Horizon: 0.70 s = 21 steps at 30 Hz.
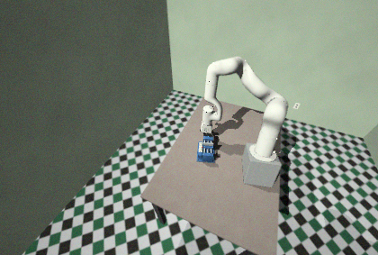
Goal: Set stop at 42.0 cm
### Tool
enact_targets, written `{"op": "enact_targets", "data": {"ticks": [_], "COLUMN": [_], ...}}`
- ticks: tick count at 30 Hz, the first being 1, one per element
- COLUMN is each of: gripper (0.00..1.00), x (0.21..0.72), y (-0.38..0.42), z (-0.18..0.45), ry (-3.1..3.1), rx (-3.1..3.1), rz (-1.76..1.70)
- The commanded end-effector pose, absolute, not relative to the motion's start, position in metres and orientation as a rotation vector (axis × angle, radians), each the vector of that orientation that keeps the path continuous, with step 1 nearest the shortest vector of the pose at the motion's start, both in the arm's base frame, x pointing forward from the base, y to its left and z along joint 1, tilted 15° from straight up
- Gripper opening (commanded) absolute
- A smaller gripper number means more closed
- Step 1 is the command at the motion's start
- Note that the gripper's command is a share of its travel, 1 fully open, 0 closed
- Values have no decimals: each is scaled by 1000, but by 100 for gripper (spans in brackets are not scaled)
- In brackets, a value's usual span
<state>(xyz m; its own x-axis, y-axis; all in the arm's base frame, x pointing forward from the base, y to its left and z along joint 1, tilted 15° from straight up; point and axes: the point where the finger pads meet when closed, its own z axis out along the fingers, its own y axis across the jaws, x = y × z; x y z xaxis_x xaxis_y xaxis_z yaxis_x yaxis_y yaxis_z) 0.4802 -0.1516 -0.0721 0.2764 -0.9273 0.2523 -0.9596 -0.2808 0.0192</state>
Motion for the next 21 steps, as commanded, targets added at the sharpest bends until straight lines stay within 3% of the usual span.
{"op": "enact_targets", "data": {"ticks": [1,21], "gripper": [6,6], "x": [477,453], "y": [-154,-162], "z": [-76,-80], "ry": [-1772,-1772], "rx": [2372,2372], "rz": [291,291]}}
